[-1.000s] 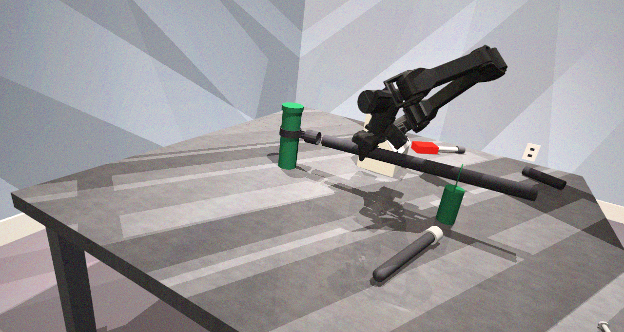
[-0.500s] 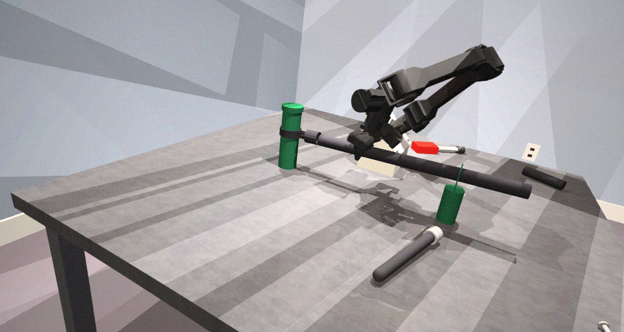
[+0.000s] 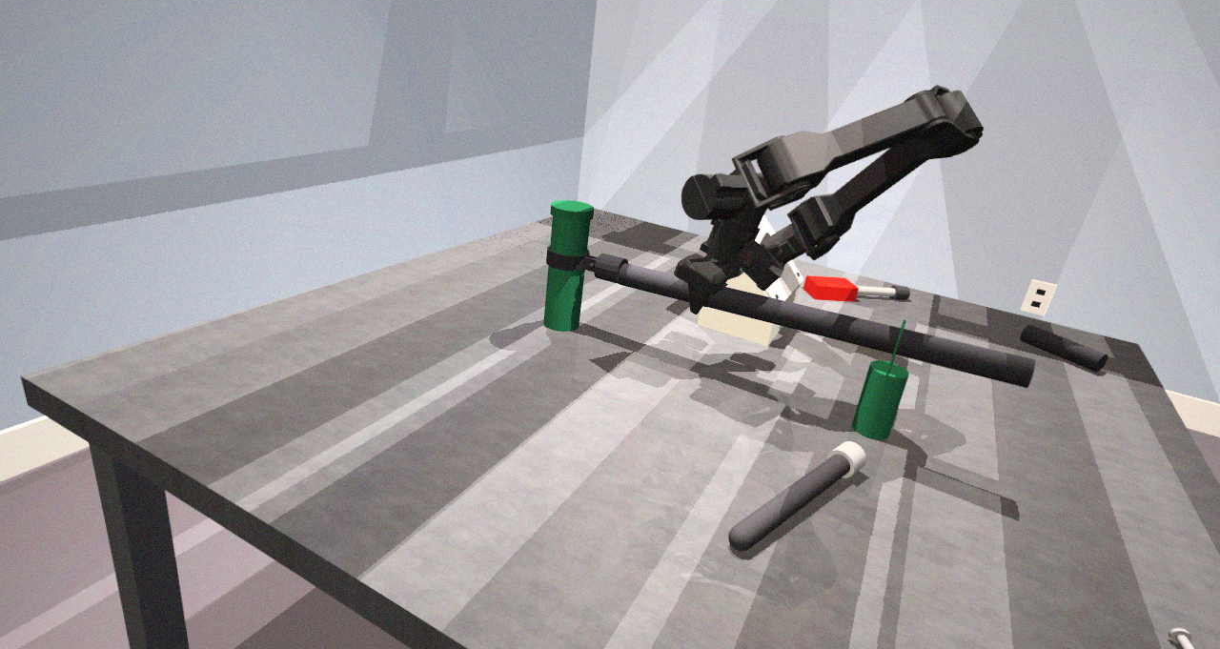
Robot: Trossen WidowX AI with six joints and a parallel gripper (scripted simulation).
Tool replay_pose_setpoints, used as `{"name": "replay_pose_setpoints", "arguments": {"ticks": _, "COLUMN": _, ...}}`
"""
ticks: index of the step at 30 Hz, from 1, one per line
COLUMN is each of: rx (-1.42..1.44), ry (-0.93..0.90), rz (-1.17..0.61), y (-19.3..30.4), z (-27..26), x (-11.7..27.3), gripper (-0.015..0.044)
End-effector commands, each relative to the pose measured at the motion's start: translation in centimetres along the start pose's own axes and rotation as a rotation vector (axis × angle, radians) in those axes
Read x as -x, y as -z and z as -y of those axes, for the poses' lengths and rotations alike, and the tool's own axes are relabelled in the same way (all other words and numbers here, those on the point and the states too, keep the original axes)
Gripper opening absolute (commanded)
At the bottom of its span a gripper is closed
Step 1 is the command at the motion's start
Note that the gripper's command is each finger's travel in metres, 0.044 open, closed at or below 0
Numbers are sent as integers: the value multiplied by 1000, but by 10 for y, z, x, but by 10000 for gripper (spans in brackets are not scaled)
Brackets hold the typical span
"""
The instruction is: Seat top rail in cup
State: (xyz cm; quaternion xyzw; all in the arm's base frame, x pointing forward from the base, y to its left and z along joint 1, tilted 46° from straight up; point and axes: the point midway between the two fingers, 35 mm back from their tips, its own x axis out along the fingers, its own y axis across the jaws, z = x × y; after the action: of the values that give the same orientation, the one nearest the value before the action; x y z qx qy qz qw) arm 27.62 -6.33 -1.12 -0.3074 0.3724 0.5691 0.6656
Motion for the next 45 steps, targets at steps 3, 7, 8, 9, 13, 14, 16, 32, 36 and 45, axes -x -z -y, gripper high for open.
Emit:
{"name": "replay_pose_setpoints", "arguments": {"ticks": 3, "rx": -1, "ry": 9, "rz": -17, "y": 6, "z": 1, "x": 2, "gripper": 0}}
{"name": "replay_pose_setpoints", "arguments": {"ticks": 7, "rx": -1, "ry": 9, "rz": -17, "y": 6, "z": 1, "x": 2, "gripper": 0}}
{"name": "replay_pose_setpoints", "arguments": {"ticks": 8, "rx": -1, "ry": 9, "rz": -17, "y": 6, "z": 1, "x": 2, "gripper": 0}}
{"name": "replay_pose_setpoints", "arguments": {"ticks": 9, "rx": -1, "ry": 9, "rz": -17, "y": 6, "z": 1, "x": 2, "gripper": 0}}
{"name": "replay_pose_setpoints", "arguments": {"ticks": 13, "rx": -1, "ry": 9, "rz": -17, "y": 6, "z": 1, "x": 2, "gripper": 0}}
{"name": "replay_pose_setpoints", "arguments": {"ticks": 14, "rx": -1, "ry": 9, "rz": -17, "y": 6, "z": 1, "x": 2, "gripper": 0}}
{"name": "replay_pose_setpoints", "arguments": {"ticks": 16, "rx": -1, "ry": 9, "rz": -17, "y": 6, "z": 1, "x": 2, "gripper": 0}}
{"name": "replay_pose_setpoints", "arguments": {"ticks": 32, "rx": 0, "ry": 0, "rz": 0, "y": 0, "z": 0, "x": 0, "gripper": 0}}
{"name": "replay_pose_setpoints", "arguments": {"ticks": 36, "rx": 0, "ry": 0, "rz": 0, "y": 0, "z": 0, "x": 0, "gripper": 0}}
{"name": "replay_pose_setpoints", "arguments": {"ticks": 45, "rx": 2, "ry": 0, "rz": -2, "y": 1, "z": 0, "x": 0, "gripper": 0}}
